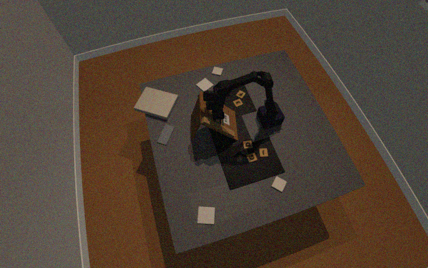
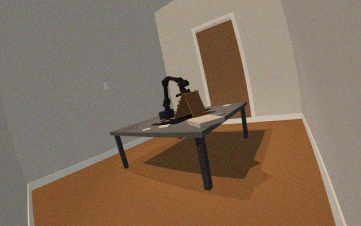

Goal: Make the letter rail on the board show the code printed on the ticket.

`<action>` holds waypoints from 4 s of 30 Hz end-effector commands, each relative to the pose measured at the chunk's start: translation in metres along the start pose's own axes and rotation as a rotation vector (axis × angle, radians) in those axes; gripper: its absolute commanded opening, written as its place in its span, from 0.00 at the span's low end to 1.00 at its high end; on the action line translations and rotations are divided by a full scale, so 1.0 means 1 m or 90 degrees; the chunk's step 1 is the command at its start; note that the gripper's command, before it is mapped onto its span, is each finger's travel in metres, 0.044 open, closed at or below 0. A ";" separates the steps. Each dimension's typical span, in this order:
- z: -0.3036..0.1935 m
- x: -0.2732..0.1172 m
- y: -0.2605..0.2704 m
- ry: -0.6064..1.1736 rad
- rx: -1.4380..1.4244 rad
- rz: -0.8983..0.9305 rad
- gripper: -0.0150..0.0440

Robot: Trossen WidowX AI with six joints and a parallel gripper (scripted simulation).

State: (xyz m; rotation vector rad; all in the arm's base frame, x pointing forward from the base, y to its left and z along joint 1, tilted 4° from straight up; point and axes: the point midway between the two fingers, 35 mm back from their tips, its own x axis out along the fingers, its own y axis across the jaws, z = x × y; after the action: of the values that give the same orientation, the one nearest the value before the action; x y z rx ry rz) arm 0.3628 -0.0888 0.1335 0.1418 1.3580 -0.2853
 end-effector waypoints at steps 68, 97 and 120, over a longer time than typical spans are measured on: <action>-0.020 -0.019 0.013 -0.001 -0.003 0.004 0.25; -0.072 -0.145 -0.045 -0.307 -0.907 0.036 1.00; -0.084 -0.165 -0.048 -0.371 -1.058 -0.026 1.00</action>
State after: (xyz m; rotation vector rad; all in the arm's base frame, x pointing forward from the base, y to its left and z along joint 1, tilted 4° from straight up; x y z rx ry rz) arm 0.2418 -0.0943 0.2790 -1.2212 0.6920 0.7453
